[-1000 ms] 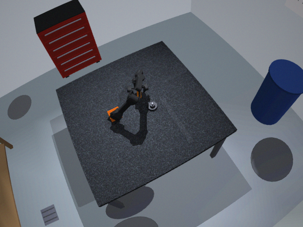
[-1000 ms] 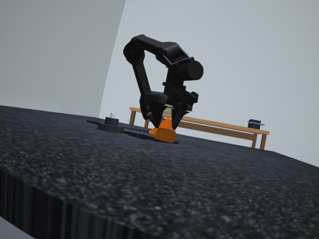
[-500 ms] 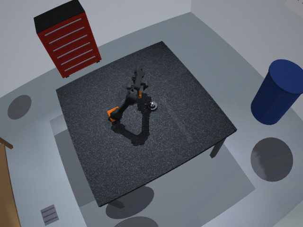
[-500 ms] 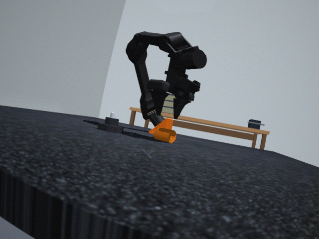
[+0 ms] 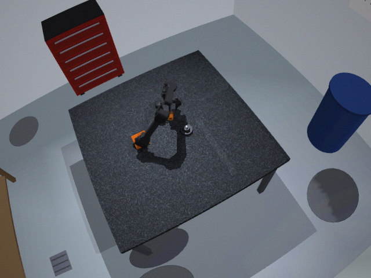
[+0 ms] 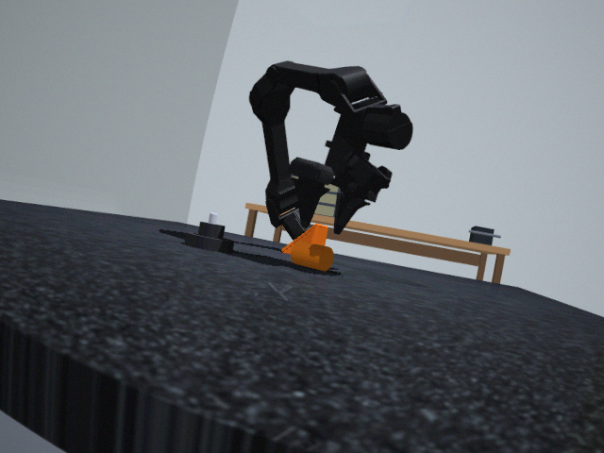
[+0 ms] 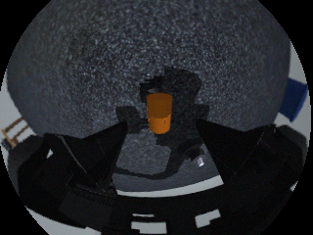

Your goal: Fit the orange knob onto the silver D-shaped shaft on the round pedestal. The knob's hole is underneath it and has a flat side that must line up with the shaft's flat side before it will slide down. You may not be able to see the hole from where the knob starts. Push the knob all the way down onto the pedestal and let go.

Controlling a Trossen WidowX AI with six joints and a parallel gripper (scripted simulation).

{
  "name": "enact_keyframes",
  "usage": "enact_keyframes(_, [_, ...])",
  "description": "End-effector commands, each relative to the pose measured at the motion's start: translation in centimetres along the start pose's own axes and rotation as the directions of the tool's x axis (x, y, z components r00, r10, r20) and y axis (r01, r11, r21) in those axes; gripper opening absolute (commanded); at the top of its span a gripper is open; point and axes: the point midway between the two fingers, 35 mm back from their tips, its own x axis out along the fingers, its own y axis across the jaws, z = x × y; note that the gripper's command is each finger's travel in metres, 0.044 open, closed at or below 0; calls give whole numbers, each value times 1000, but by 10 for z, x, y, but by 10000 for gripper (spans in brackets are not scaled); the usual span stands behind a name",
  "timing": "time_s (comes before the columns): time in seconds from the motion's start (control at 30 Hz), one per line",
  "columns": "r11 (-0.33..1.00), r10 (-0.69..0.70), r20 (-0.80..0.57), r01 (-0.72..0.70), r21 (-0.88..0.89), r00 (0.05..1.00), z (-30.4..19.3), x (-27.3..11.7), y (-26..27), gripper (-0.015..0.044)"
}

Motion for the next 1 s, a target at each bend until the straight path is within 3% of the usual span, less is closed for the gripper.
enact_keyframes(0.0, [1000,0,-12,-1,-12,1000,0,8,2,440])
enact_keyframes(0.97, [1000,-1,-14,1,-11,1000,8,53,1,440])
